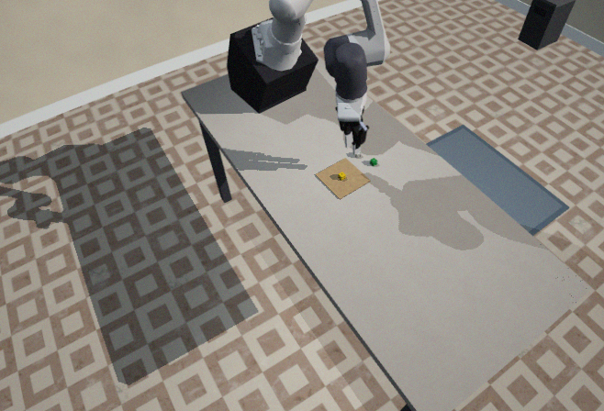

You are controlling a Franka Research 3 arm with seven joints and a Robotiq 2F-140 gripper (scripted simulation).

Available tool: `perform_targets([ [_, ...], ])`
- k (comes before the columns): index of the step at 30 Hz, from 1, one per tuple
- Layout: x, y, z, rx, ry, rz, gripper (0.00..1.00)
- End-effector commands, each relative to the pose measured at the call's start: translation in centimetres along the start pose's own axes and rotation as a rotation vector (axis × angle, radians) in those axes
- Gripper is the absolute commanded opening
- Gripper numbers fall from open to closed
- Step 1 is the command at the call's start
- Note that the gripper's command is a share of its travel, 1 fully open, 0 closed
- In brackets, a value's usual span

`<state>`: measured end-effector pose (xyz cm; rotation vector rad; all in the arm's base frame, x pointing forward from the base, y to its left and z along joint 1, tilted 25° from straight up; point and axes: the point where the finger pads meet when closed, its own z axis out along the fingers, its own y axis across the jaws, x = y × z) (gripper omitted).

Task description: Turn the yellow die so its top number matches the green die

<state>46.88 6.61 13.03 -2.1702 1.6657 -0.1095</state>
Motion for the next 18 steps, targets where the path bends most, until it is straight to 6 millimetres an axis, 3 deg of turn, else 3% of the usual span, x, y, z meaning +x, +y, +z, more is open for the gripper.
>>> perform_targets([
  [1, 1.3, -0.7, -0.8, 0.054, 0.084, 0.143, 0.21],
  [12, 2.4, -0.2, -1.8, 0.091, 0.177, 0.151, 0.21],
  [13, 2.4, -0.2, -1.8, 0.091, 0.177, 0.151, 1.0],
  [18, 2.4, -0.2, -1.8, 0.091, 0.177, 0.151, 1.0],
])
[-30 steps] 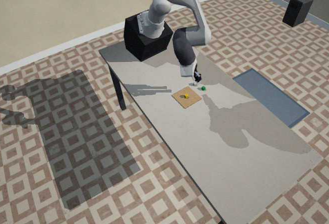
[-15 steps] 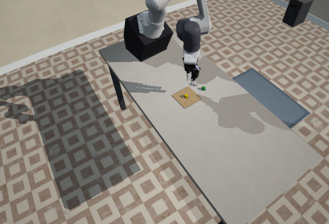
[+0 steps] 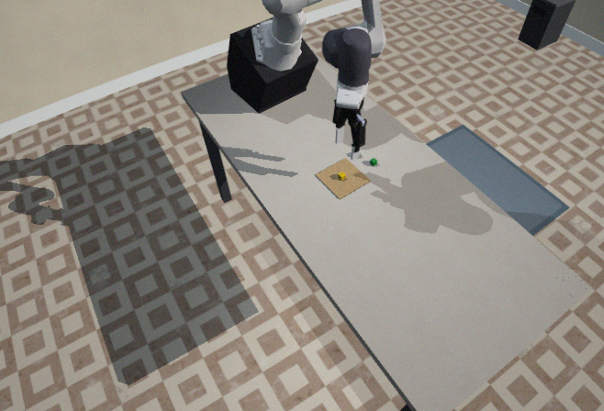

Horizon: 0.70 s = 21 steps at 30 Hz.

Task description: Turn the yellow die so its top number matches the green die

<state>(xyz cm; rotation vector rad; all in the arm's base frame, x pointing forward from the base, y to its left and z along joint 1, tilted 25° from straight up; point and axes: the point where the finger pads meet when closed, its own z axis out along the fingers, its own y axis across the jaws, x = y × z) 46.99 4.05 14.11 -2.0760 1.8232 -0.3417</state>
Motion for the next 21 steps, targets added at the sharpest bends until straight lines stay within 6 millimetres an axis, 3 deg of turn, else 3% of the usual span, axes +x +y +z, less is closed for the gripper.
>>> perform_targets([
  [1, 0.1, -0.2, -0.1, 0.01, 0.002, 0.06, 1.0],
  [11, 0.1, -0.2, -0.3, 0.01, 0.002, 0.06, 1.0],
  [21, 0.1, -0.2, -1.8, 0.01, 0.002, 0.059, 1.0],
])
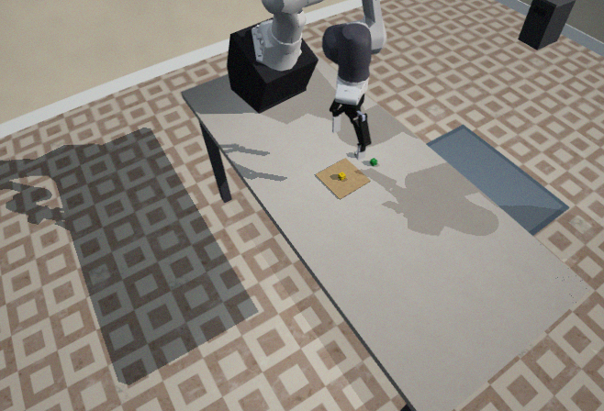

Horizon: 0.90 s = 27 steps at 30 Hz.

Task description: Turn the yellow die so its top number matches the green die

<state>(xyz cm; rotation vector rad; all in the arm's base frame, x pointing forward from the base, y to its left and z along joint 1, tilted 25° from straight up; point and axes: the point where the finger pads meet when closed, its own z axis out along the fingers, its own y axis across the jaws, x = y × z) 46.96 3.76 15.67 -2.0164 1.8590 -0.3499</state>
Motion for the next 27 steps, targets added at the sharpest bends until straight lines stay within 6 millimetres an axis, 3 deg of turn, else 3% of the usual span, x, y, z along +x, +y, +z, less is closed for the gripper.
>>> perform_targets([
  [1, 0.0, 0.3, -0.6, -0.01, -0.001, 0.012, 1.0],
  [11, 0.0, 0.3, -2.5, -0.01, -0.001, 0.012, 1.0],
  [27, 0.0, 0.3, -2.7, -0.01, -0.001, 0.012, 1.0],
])
